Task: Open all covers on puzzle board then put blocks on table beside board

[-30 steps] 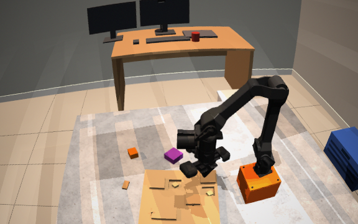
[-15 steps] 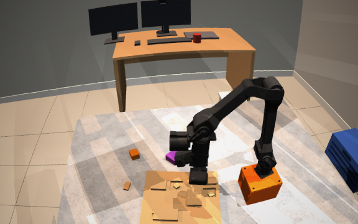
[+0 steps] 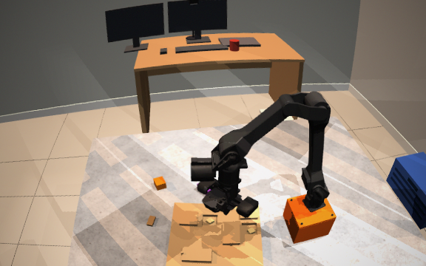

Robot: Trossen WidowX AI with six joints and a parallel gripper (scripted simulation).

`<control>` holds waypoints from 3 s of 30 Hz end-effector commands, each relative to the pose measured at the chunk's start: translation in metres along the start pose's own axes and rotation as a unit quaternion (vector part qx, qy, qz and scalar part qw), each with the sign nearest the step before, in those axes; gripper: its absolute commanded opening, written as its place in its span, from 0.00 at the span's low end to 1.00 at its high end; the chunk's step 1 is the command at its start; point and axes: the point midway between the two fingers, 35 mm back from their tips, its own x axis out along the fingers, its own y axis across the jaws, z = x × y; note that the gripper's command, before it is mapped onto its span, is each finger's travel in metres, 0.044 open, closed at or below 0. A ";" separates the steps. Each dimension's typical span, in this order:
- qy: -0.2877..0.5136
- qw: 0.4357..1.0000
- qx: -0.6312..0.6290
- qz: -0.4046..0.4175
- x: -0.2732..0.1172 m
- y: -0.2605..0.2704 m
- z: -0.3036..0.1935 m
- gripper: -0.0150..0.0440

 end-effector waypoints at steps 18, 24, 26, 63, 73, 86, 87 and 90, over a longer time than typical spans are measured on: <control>0.008 0.946 -0.325 0.009 0.003 -0.008 0.017 0.25; 0.008 0.946 -0.325 0.009 0.003 -0.008 0.017 0.25; 0.008 0.946 -0.325 0.009 0.003 -0.008 0.017 0.25; 0.008 0.946 -0.325 0.009 0.036 -0.008 0.017 0.25; 0.008 0.946 -0.325 0.009 0.045 -0.008 0.017 0.25; 0.008 0.946 -0.325 0.009 0.058 -0.007 0.015 0.25; 0.008 0.946 -0.325 0.009 0.059 -0.007 0.015 0.25; 0.008 0.946 -0.325 0.009 0.062 -0.007 0.015 0.25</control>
